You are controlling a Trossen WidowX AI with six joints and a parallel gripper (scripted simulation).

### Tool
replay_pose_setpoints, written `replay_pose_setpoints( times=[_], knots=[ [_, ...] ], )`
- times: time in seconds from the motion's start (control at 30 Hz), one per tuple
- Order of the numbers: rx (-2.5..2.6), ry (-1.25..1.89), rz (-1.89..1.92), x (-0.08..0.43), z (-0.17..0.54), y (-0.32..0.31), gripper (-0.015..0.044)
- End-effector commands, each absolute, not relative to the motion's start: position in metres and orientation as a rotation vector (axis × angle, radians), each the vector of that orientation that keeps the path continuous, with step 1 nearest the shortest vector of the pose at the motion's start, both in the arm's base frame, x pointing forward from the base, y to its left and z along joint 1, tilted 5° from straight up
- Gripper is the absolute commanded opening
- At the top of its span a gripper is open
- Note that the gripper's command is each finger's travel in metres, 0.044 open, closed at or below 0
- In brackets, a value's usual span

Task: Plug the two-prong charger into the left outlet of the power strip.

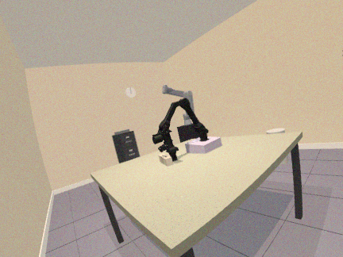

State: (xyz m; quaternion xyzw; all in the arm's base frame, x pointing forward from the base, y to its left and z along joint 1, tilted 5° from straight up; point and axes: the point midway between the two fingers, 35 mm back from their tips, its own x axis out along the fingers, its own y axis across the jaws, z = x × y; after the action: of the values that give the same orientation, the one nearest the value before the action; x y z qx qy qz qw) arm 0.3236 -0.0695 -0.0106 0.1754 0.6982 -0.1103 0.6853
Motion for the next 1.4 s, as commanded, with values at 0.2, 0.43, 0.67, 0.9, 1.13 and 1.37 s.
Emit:
replay_pose_setpoints(
  times=[0.2, 0.43, 0.67, 0.9, 1.13, 1.37],
  knots=[
    [0.391, 1.555, -0.240, 0.331, -0.011, -0.072, 0.0000],
    [0.391, 1.555, -0.240, 0.334, -0.010, -0.073, 0.0000],
    [0.390, 1.555, -0.240, 0.336, -0.010, -0.074, 0.0000],
    [0.390, 1.554, -0.240, 0.339, -0.010, -0.075, 0.0000],
    [0.390, 1.554, -0.240, 0.341, -0.010, -0.076, 0.0000],
    [0.390, 1.554, -0.240, 0.341, -0.010, -0.076, 0.0000]
  ],
)
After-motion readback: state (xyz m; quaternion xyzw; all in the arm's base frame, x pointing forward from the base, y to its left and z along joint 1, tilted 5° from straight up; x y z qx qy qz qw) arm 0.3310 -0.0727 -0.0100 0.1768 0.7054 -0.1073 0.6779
